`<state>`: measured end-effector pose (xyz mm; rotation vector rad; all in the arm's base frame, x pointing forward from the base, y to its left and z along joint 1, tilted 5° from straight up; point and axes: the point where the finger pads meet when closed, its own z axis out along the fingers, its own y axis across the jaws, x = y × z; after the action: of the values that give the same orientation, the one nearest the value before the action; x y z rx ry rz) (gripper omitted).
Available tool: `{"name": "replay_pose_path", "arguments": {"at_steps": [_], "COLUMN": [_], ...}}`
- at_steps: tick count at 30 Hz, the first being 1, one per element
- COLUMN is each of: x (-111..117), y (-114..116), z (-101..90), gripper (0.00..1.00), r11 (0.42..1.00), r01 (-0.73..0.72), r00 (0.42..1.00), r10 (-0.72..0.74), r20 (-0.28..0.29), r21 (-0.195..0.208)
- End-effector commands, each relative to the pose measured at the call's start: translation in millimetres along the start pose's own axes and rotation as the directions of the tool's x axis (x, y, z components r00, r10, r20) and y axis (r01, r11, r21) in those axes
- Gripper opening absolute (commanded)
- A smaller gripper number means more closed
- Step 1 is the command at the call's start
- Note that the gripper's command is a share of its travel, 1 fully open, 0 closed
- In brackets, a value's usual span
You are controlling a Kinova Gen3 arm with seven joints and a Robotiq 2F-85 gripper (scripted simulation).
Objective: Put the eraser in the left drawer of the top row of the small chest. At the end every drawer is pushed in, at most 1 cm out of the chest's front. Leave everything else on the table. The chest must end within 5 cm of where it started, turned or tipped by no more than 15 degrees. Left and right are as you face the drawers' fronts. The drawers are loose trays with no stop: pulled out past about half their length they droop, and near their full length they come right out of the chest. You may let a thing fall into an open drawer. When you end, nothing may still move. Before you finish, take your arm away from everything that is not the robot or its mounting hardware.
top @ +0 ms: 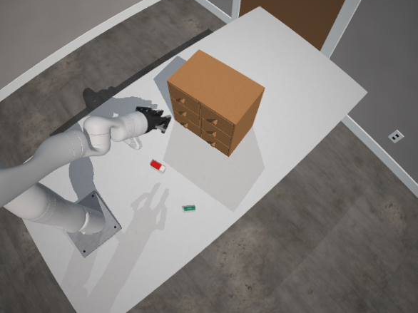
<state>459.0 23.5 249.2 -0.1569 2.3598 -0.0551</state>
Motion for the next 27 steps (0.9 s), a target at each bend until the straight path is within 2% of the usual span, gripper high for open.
{"name": "replay_pose_path", "arguments": {"at_steps": [1,27], "x": [-2.2,-26.2], "y": [-1.0,-4.6], "z": [5.5,48.6], "gripper": [0.33,0.33], "r11": [1.000,1.000], "r01": [-0.009,-0.008], "r00": [1.000,1.000], "r10": [0.009,0.008], "r20": [-0.003,0.002], "r21": [0.000,0.009]}}
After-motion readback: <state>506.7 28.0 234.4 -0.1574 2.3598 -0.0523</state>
